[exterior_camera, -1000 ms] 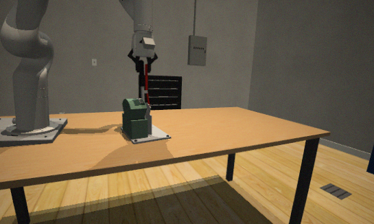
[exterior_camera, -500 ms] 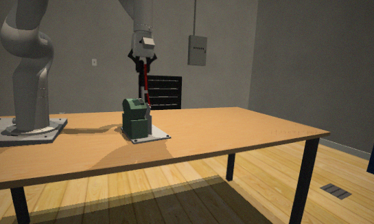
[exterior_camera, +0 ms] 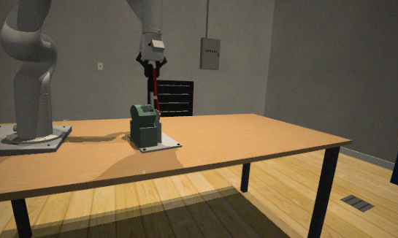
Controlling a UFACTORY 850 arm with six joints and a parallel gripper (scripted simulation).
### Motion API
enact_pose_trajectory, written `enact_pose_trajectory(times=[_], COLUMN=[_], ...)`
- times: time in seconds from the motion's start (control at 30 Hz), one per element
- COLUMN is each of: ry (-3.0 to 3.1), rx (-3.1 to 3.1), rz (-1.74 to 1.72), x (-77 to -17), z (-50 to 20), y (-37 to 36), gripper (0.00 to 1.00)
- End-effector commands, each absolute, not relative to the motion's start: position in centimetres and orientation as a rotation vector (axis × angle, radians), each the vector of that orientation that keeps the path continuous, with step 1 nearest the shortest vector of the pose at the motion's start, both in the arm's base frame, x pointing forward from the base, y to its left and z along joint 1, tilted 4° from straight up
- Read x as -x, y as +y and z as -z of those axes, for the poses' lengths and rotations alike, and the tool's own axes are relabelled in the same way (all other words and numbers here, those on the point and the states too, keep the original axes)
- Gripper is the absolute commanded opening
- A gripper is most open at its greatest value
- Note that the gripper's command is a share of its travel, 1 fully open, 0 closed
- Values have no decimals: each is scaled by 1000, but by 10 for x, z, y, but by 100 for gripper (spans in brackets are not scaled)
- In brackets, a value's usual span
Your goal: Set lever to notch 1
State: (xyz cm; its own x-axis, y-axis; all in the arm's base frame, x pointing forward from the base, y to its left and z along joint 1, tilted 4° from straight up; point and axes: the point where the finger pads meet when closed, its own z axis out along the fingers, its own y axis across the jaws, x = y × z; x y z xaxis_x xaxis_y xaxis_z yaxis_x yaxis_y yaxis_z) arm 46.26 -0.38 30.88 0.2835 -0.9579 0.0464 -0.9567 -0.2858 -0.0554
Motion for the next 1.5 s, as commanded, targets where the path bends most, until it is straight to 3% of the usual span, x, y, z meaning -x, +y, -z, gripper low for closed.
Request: enact_pose_trajectory(times=[0.0,1.47], ry=[1867,1867], rx=[2503,2503], rz=[111,111], x=[-463,-476], z=[-309,-313], y=[-4,-48], gripper=[0,0])
